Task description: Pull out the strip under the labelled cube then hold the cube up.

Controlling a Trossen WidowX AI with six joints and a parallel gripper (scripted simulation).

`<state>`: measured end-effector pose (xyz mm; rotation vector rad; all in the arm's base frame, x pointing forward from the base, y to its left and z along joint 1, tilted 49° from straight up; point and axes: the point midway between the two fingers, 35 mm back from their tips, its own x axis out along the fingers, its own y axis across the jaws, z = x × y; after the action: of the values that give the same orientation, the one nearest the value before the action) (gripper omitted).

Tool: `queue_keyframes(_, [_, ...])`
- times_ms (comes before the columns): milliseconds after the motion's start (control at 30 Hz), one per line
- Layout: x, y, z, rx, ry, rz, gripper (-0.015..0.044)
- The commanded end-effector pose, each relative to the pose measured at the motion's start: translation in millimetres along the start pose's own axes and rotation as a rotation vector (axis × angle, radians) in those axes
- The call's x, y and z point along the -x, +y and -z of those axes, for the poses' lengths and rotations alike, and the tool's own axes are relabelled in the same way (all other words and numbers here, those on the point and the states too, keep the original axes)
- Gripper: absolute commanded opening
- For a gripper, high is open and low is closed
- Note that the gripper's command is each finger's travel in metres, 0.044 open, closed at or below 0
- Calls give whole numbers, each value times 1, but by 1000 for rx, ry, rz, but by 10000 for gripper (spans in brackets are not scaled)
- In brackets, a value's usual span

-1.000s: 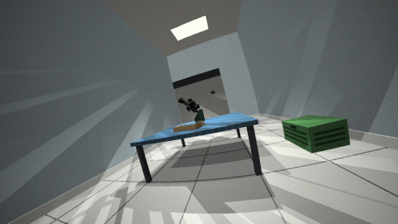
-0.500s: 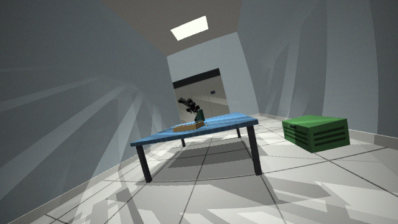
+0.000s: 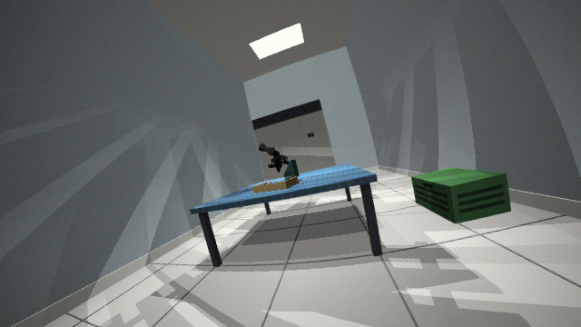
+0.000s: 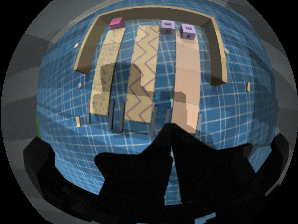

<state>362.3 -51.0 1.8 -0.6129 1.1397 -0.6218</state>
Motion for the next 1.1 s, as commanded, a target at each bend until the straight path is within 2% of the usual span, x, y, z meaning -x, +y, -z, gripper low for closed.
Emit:
queue_keyframes(0, [-29, -44, 3, -91, 311, 64, 0])
queue_keyframes(400, [-30, -42, 5, -91, 311, 64, 0])
queue_keyframes(1067, [-61, -43, 14, -91, 311, 62, 0])
